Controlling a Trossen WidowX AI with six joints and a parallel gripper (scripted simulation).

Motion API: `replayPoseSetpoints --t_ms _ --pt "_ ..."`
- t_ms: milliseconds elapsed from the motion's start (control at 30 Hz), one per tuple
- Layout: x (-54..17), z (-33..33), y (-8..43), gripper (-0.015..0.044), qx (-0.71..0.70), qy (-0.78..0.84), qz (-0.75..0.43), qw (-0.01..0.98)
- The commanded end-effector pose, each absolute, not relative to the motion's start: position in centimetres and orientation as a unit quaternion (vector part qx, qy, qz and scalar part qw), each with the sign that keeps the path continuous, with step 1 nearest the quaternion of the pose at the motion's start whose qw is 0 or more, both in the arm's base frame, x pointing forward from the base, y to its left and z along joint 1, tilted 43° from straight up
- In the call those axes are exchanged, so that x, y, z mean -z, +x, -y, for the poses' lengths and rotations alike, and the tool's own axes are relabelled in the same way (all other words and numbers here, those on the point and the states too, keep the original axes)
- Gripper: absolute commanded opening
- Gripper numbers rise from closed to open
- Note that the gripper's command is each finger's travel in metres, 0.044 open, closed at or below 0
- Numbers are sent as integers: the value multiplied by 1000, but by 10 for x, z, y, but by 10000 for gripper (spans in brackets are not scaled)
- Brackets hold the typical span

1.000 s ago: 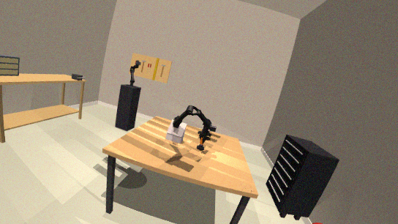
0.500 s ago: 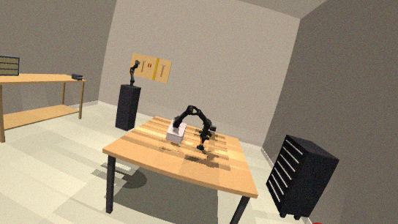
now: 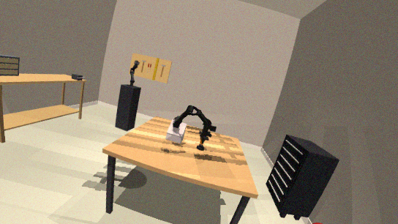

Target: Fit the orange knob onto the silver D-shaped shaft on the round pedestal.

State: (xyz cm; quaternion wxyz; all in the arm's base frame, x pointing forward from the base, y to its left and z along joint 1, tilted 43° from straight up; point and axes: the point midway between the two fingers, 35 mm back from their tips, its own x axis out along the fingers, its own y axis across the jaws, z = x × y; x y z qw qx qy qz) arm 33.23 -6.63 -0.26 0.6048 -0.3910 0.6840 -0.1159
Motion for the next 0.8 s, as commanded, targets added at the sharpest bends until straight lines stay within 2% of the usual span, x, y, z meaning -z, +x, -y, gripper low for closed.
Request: replayPoseSetpoints --t_ms 0,767 --pt "3 67 333 0 118 -389 -683 607" --pt "3 67 333 0 101 -405 -686 597"
